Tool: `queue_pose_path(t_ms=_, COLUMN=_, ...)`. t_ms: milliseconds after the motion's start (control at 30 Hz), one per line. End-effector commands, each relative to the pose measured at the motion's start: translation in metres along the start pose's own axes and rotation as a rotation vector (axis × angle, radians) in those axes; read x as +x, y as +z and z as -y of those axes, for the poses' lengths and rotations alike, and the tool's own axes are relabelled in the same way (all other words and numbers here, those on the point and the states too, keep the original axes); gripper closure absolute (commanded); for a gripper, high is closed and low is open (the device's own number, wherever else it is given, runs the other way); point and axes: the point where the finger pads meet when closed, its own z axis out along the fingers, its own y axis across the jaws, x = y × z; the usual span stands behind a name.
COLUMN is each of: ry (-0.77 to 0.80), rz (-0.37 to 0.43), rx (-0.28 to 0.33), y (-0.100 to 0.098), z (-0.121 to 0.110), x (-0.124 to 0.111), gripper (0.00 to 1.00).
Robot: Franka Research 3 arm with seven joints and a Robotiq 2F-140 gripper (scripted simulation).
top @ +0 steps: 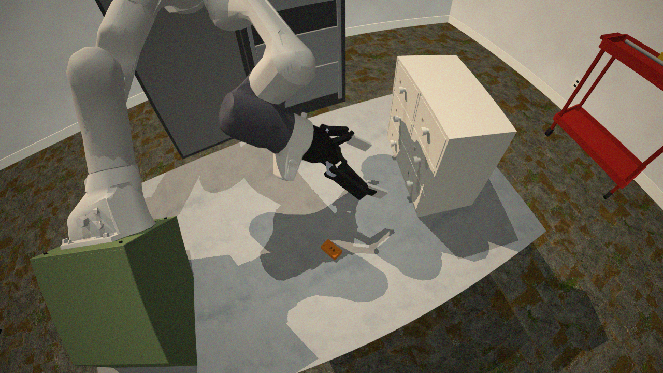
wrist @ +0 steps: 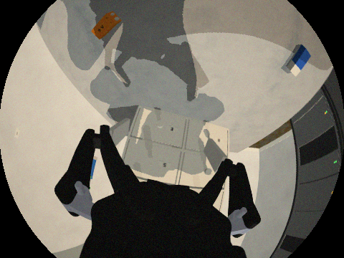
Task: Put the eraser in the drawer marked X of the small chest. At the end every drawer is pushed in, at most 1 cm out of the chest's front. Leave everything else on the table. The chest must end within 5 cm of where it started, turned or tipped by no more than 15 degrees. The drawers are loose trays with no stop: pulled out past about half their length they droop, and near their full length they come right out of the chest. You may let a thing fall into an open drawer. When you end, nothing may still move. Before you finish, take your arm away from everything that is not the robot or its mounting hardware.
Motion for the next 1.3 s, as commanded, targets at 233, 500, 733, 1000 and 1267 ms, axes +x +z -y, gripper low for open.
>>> queue_pose_path(t_ms=233, ry=-0.002, rz=0.003, rx=-0.001, y=-0.021, z=0.000, x=-0.026, gripper=0.00)
queue_pose_path(t_ms=500, ry=-0.002, rz=0.003, rx=-0.001, y=-0.030, z=0.000, x=-0.037, gripper=0.00)
queue_pose_path(t_ms=733, ry=-0.002, rz=-0.007, rx=-0.001, y=-0.032, z=0.000, x=-0.037, gripper=0.00)
queue_pose_path(t_ms=1000, ry=-0.002, rz=-0.088, rx=-0.001, y=-0.045, z=0.000, x=-0.038, gripper=0.00)
queue_pose_path(t_ms=1267, ry=-0.002, rz=-0.206, rx=-0.001, y=-0.064, z=0.000, x=-0.040, gripper=0.00)
